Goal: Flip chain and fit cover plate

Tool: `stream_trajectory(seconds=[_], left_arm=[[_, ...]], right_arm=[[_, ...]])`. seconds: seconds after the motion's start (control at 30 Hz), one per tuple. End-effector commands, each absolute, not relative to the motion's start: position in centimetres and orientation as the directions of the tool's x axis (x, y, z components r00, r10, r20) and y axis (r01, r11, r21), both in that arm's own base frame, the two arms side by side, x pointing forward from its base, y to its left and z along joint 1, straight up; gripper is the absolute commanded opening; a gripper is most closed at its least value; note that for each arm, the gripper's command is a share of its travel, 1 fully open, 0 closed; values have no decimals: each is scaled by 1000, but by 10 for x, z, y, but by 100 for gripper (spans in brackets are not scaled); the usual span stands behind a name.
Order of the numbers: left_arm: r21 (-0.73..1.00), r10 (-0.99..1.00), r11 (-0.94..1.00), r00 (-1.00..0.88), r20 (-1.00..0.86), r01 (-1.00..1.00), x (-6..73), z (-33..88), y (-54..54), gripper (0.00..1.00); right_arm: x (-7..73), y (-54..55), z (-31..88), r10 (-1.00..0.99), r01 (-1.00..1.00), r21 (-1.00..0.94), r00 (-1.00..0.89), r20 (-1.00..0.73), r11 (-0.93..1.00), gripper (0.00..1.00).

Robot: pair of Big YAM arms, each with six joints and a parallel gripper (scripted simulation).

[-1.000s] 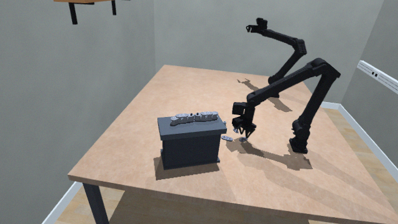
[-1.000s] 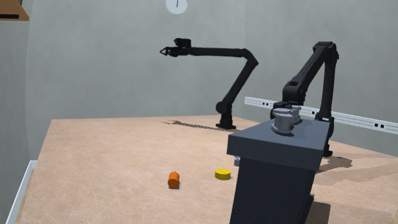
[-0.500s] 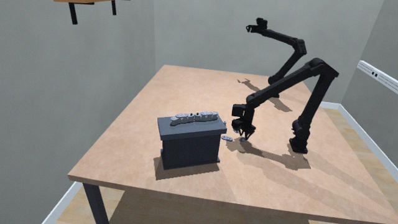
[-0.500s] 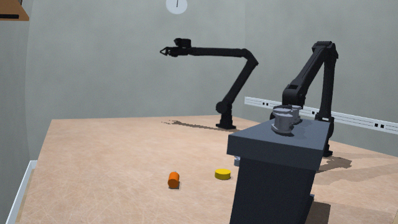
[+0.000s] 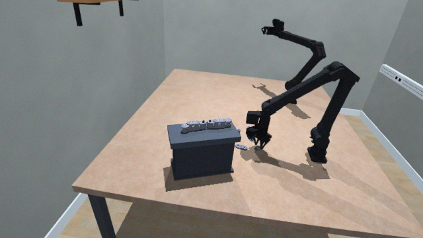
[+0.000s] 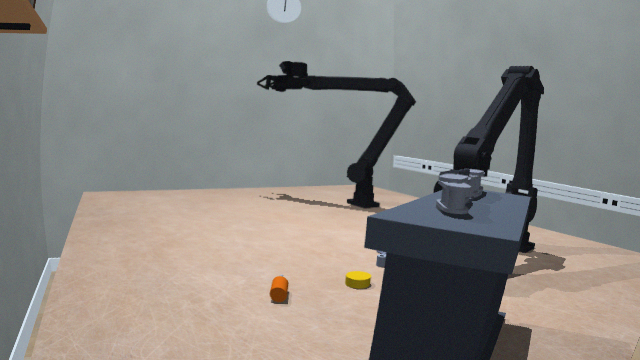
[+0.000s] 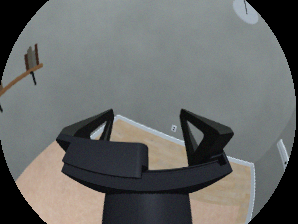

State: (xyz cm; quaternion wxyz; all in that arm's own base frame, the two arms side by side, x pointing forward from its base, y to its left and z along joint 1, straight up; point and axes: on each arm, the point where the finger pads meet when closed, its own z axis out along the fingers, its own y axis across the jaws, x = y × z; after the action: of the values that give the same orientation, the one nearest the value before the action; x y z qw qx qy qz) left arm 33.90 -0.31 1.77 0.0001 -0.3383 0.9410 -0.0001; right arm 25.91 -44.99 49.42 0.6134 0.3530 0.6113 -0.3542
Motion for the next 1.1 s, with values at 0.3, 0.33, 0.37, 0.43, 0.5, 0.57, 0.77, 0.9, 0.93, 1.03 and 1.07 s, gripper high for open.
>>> stream_trajectory(seconds=[0.3,0.33,0.37,0.43,0.5,0.57,0.77,0.9,0.93,1.03,1.07], left_arm=[[4,-643,766,-766,5,-643,339,9,0,49],[1,-642,766,-766,1,-642,341,9,0,49],[3,-642,766,-766,4,-642,338,7,0,49],[9,-642,766,-766,11,-642,336,6,0,49],[2,-642,767,-767,2,-642,340,7,0,49],[7,-641,767,-767,9,-641,336,5,0,49],[-4,-639,769,-769,-5,-639,346,11,-2,49],[6,-640,768,-768,7,-640,337,4,0,49],[2,-640,768,-768,2,-640,340,5,0,49],[9,-640,768,-768,11,-640,335,2,0,49],[6,-640,769,-769,7,-640,337,3,0,49]], right_arm=[[264,-449,538,-59,863,0,34,-998,505,100],[264,-449,538,-59,863,0,34,-998,505,100],[264,-449,538,-59,863,0,34,-998,505,100],[264,-449,538,-59,863,0,34,-998,505,100],[264,-449,538,-59,863,0,34,-998,505,100],[264,-449,538,-59,863,0,34,-998,505,100],[264,-449,538,-59,863,0,34,-998,505,100],[264,-449,538,-59,863,0,34,-998,505,100],[264,-449,538,-59,863,0,34,-998,505,100],[264,-449,538,-59,863,0,34,-998,505,100],[264,-449,538,-59,863,0,34,-998,505,100]])
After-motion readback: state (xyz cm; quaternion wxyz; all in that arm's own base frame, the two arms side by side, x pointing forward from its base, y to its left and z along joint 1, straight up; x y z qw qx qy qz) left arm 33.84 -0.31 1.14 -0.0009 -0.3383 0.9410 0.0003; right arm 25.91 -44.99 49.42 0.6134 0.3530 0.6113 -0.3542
